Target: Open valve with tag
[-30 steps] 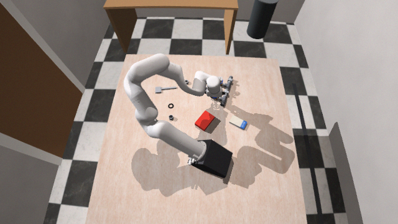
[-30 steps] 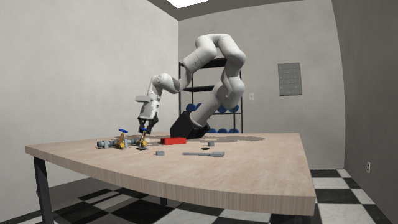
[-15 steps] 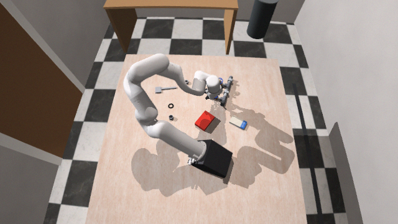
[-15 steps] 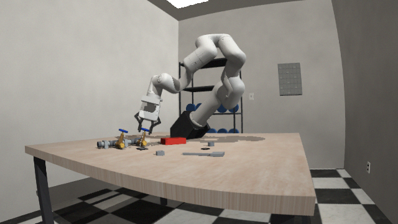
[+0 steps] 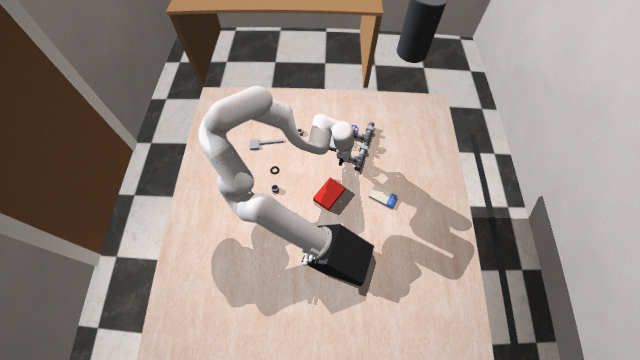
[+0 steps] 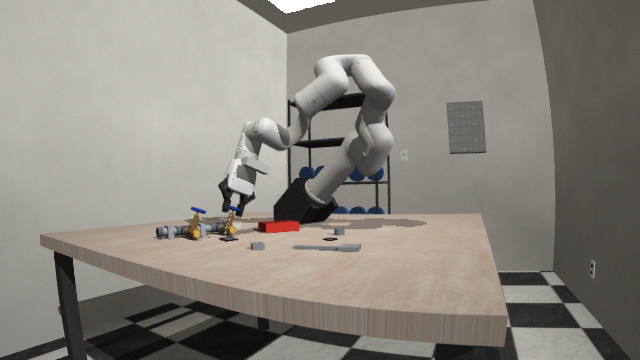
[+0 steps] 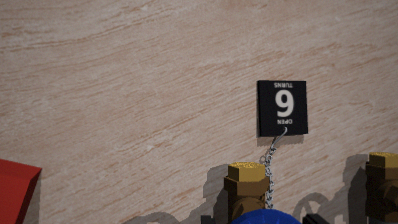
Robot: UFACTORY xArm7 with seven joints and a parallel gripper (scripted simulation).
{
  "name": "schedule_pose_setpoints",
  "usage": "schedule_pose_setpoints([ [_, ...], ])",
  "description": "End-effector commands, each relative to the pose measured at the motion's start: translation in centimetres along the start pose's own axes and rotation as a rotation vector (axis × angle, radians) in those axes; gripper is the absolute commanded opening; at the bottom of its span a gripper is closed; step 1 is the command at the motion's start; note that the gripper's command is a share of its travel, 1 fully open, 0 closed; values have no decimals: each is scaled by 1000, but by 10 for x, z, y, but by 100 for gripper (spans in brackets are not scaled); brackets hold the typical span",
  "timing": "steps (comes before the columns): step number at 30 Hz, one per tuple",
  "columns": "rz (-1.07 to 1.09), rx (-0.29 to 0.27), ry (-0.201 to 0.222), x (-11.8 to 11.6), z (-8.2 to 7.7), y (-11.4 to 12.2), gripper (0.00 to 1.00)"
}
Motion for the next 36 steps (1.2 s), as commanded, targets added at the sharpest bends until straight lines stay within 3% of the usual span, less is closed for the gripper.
schedule_pose_setpoints([
  [1, -191, 29, 41, -1, -1, 3, 0],
  [9, -216, 29, 41, -1, -1, 3, 0],
  [10, -216, 29, 41, -1, -1, 3, 100],
  [36, -215, 29, 41, -1, -1, 3, 100],
])
Point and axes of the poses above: the point where the finger pads meet when closed, its own z axis out along the fingers, its own x axis across the jaws, y = z × x, the point moved 6 cm from there along -z, back along the fingers, and after that the axes turned 10 degrees about z, right-handed, at the moved point
